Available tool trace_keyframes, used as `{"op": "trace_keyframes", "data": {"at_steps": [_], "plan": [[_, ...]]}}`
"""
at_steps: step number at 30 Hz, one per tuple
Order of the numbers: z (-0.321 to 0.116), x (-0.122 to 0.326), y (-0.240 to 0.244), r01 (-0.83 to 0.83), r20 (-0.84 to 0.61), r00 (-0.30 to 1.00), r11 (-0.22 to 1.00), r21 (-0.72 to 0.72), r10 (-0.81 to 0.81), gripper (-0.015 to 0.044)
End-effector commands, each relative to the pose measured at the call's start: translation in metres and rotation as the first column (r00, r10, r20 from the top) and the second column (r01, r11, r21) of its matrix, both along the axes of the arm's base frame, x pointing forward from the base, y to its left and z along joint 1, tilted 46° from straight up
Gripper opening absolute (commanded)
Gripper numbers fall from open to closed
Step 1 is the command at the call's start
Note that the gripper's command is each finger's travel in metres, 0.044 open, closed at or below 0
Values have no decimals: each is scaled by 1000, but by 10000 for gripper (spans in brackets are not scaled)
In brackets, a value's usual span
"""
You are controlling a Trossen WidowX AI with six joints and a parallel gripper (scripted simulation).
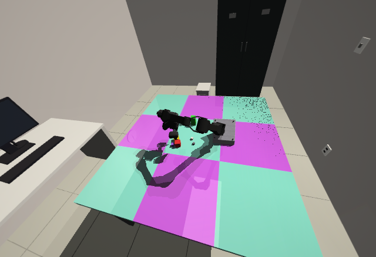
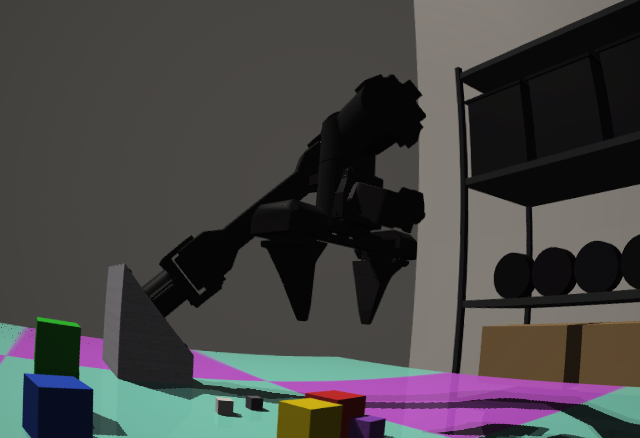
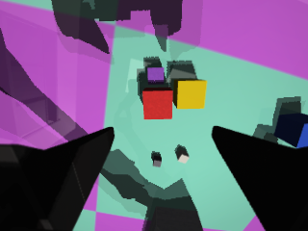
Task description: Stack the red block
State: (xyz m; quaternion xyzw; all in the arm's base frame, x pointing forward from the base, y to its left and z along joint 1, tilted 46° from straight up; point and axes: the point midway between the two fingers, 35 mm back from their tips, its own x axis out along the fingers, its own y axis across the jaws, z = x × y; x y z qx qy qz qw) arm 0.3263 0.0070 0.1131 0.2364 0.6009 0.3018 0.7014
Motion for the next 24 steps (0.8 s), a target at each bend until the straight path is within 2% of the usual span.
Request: {"op": "trace_keyframes", "data": {"at_steps": [1, 9, 24], "plan": [[-2, 2, 5, -7, 4, 1000, 1000, 7, 7, 440], [-37, 11, 43, -7, 5, 1000, 1000, 10, 7, 440], [-48, 11, 54, -7, 5, 1000, 1000, 9, 7, 440]]}}
